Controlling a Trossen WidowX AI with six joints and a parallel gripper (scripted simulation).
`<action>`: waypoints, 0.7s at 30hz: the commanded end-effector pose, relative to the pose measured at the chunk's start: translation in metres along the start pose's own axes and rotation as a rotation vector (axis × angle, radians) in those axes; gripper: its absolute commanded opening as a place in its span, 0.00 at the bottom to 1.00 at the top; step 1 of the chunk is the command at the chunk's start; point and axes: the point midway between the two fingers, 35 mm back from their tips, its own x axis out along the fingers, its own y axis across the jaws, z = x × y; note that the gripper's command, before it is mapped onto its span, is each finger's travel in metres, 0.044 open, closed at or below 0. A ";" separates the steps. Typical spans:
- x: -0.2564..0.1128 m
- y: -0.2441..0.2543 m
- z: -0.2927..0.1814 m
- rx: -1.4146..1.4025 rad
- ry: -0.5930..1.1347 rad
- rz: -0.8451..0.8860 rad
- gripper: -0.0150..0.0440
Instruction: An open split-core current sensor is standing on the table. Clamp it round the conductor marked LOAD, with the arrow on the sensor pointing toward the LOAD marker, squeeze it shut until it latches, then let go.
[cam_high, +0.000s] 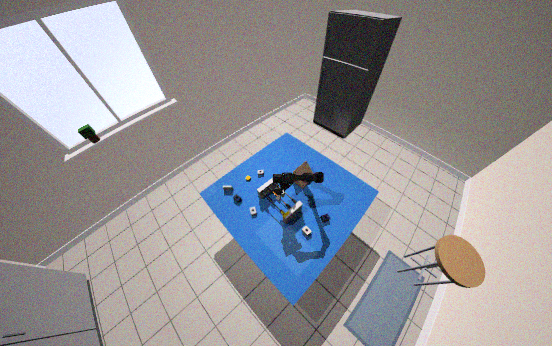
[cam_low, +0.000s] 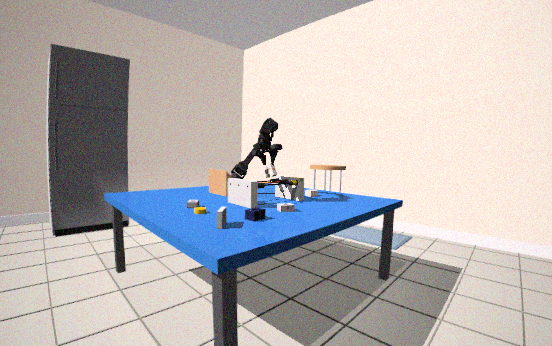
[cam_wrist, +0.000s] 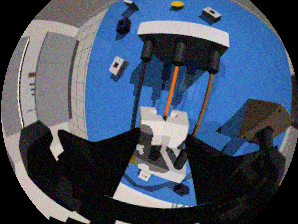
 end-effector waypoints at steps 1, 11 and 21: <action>0.007 0.019 0.001 0.031 0.008 0.008 0.25; 0.028 0.060 0.000 0.099 0.019 0.016 0.25; 0.041 0.061 0.000 0.099 0.018 0.016 0.25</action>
